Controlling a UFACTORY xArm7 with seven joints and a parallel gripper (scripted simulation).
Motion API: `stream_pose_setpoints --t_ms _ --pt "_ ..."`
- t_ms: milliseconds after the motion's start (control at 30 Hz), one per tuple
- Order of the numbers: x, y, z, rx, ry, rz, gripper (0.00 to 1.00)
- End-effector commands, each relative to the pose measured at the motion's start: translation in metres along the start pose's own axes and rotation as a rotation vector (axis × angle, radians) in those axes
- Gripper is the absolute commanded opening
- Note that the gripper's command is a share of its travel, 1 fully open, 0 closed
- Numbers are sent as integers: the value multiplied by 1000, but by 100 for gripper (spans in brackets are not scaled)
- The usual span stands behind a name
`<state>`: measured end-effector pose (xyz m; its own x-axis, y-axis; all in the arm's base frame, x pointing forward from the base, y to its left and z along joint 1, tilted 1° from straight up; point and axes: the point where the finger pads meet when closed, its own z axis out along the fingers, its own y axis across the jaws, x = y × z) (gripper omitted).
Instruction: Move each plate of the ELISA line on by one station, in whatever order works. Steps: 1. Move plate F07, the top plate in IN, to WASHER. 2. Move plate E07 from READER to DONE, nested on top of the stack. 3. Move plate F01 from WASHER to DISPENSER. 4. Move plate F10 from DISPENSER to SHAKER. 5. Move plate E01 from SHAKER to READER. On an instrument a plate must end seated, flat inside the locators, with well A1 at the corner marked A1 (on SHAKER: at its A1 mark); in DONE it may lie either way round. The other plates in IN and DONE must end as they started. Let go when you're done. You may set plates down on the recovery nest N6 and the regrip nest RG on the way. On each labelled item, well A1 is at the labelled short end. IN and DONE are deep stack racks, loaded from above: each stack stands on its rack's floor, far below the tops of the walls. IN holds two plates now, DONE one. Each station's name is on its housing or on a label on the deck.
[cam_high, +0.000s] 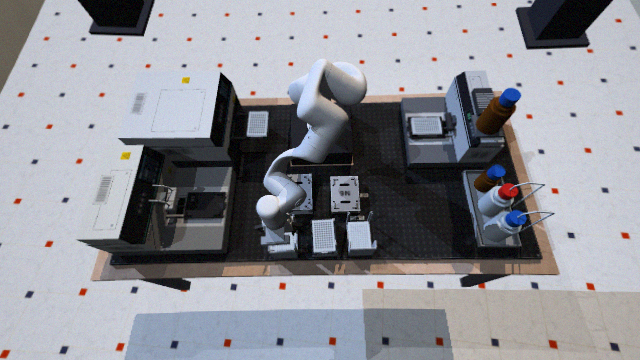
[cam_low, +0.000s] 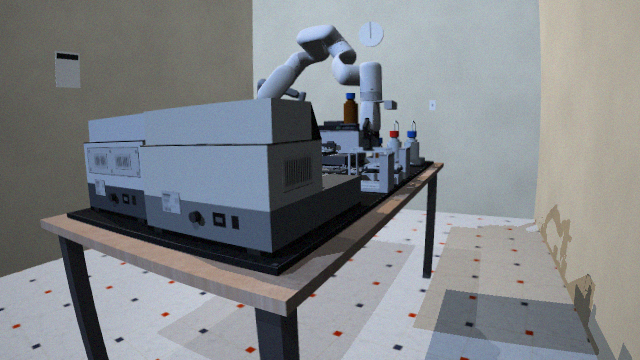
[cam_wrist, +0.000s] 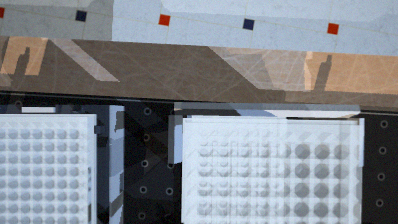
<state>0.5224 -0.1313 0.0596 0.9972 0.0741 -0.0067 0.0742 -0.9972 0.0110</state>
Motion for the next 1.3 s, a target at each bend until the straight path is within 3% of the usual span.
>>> stream_pose_setpoints --t_ms 0,600,1267 --pt "2 1 -4 -2 5 0 0" --pt "2 1 -17 -2 5 0 0" --pt "1 1 -41 -2 5 0 0"
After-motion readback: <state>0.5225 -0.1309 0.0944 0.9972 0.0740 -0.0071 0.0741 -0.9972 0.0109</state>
